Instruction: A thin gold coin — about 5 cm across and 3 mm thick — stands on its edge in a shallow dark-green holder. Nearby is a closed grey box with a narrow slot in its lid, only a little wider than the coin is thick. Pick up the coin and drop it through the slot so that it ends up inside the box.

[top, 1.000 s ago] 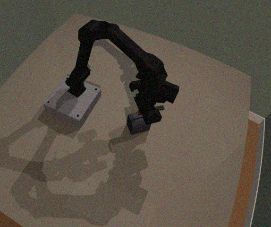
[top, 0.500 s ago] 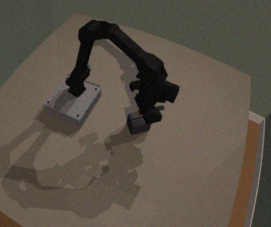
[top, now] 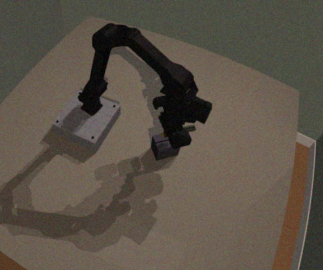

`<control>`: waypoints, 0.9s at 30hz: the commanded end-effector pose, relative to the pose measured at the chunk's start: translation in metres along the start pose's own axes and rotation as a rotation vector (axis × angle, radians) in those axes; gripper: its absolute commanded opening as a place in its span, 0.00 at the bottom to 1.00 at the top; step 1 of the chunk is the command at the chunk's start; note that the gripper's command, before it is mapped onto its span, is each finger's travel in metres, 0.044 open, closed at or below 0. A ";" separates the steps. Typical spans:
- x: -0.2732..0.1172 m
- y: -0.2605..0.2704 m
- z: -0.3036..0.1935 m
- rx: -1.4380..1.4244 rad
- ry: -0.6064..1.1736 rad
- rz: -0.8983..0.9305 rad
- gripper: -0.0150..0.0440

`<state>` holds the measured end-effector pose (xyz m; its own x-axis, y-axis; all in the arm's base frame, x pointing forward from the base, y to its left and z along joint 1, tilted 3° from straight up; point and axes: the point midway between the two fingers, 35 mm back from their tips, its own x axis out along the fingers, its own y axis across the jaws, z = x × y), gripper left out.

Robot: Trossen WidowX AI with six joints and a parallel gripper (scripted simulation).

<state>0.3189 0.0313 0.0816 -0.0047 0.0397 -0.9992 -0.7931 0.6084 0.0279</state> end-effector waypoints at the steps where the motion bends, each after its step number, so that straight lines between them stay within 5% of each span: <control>1: 0.000 0.000 0.001 0.000 0.000 0.000 0.25; 27: 0.011 0.000 0.000 -0.003 0.000 0.000 0.25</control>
<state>0.3194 0.0317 0.0725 -0.0047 0.0396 -0.9992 -0.7938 0.6075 0.0278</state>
